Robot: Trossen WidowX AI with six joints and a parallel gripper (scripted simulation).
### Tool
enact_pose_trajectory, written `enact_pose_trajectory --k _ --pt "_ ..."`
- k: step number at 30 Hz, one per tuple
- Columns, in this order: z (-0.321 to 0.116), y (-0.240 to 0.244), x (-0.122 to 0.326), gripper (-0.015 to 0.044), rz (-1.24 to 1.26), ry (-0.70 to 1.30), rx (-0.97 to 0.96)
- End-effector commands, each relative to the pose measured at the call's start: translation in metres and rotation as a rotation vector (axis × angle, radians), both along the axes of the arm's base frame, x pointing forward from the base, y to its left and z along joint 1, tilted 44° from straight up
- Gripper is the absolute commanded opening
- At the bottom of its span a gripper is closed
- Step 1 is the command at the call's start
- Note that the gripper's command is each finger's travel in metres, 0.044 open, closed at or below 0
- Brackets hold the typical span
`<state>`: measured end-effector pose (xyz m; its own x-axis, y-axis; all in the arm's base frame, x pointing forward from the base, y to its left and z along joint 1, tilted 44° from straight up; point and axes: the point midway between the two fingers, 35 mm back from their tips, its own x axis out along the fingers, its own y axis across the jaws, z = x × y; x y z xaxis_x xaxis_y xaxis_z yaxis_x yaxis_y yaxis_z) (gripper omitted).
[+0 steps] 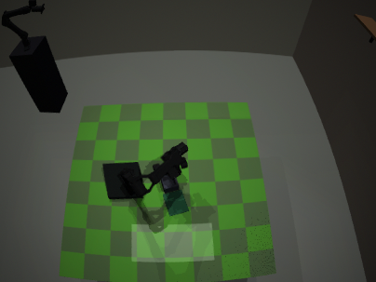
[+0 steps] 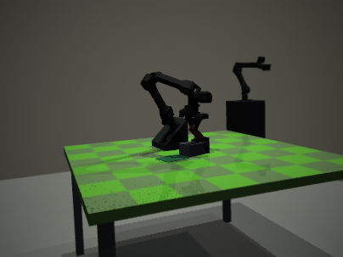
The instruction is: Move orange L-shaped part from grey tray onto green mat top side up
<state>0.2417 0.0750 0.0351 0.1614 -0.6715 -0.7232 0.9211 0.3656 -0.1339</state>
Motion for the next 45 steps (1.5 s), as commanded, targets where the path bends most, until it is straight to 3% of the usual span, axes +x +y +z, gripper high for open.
enact_pose_trajectory --k 1,21,45 --pt "0.006 0.006 0.0 0.0 -0.003 -0.009 0.011" --pt "0.02 0.016 -0.002 0.0 -0.003 -0.009 0.011" --pt "0.088 -0.059 0.026 0.0 -0.003 -0.011 0.007"
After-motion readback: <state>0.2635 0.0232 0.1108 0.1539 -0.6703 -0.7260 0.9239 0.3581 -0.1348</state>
